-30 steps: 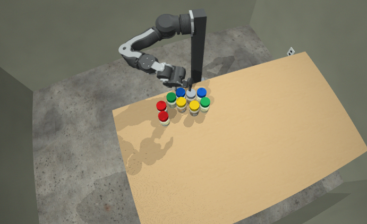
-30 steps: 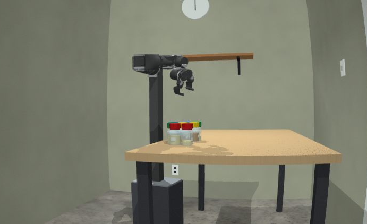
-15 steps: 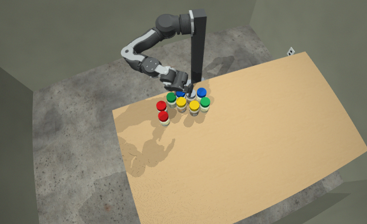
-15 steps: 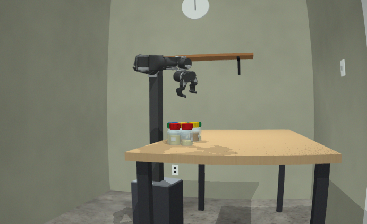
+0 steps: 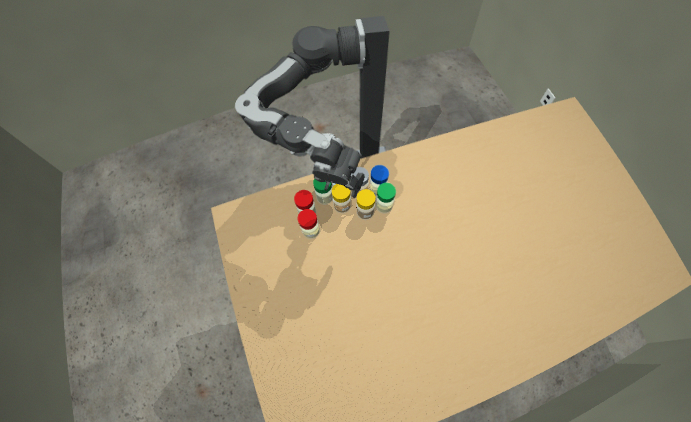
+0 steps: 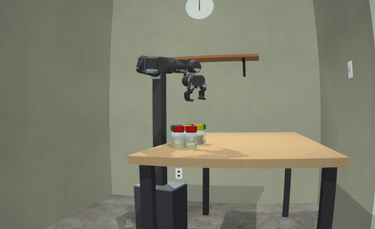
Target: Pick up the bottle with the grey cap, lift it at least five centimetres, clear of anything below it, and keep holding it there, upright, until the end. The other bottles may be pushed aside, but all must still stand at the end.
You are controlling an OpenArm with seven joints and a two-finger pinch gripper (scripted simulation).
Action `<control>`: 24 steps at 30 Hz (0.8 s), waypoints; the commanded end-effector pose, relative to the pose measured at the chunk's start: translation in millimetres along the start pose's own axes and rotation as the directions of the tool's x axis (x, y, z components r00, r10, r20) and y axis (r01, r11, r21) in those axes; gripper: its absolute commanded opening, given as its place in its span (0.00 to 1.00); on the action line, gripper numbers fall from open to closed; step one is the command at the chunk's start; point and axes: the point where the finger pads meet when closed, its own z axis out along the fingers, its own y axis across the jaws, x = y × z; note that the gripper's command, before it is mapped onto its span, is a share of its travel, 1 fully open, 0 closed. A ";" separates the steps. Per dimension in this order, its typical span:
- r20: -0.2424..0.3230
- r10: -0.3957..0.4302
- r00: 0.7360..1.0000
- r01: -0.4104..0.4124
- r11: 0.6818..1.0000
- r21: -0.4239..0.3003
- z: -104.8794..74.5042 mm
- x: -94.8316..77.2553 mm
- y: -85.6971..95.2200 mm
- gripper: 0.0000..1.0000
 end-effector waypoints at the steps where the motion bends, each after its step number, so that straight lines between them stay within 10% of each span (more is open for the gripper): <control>1: 0.037 0.030 0.999 -0.032 0.998 0.046 2.4 -7.5 -5.1 0.45; 13: 0.121 0.078 0.990 -0.095 0.986 0.140 10.7 -24.9 -6.4 0.45; 24: 0.122 0.077 0.990 -0.094 0.986 0.140 88.7 -32.6 -18.7 0.45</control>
